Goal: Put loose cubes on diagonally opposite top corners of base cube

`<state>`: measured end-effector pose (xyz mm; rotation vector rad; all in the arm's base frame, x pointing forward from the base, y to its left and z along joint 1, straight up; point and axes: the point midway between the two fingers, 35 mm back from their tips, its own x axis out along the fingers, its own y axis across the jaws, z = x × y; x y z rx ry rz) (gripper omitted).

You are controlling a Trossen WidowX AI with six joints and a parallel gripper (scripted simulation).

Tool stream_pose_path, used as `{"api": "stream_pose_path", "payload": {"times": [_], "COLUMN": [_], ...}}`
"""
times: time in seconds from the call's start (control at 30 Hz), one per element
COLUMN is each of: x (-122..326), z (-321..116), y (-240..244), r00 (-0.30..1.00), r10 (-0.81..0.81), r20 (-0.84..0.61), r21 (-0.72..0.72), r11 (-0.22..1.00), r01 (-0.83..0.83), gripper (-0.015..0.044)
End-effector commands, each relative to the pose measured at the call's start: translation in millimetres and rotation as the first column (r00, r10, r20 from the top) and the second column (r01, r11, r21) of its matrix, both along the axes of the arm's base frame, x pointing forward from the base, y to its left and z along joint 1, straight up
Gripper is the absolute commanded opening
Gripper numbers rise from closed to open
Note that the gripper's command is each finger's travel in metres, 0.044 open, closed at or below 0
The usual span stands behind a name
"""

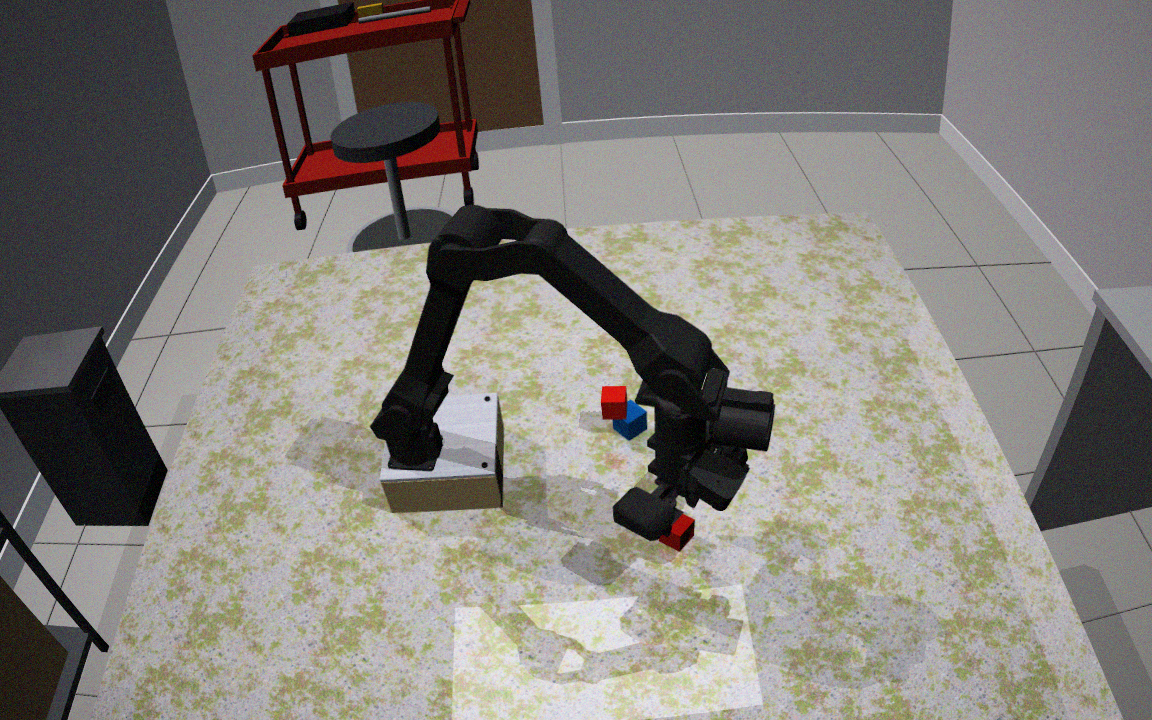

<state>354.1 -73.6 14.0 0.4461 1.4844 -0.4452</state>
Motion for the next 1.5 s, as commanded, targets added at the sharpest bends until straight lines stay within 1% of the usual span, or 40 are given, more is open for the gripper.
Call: {"api": "stream_pose_path", "payload": {"times": [0.0,0.37,0.57,0.77,1.47], "x": [-1,-1,-1,-1,1], "z": [-7,-22,-22,-18,48], "y": [0,0,0,0,0], "r00": [1.000,1.000,1.000,1.000,1.000], "r10": [0.003,0.003,0.003,0.003,0.003], "r20": [-0.004,-0.004,-0.004,-0.004,-0.003], "r21": [0.003,0.003,0.003,0.003,0.003], "r11": [1.000,1.000,1.000,1.000,1.000], "r01": [-0.003,-0.003,-0.003,-0.003,-0.003], "gripper": [0.0265,0.0265,0.0108,0.0105,0.0105]}}
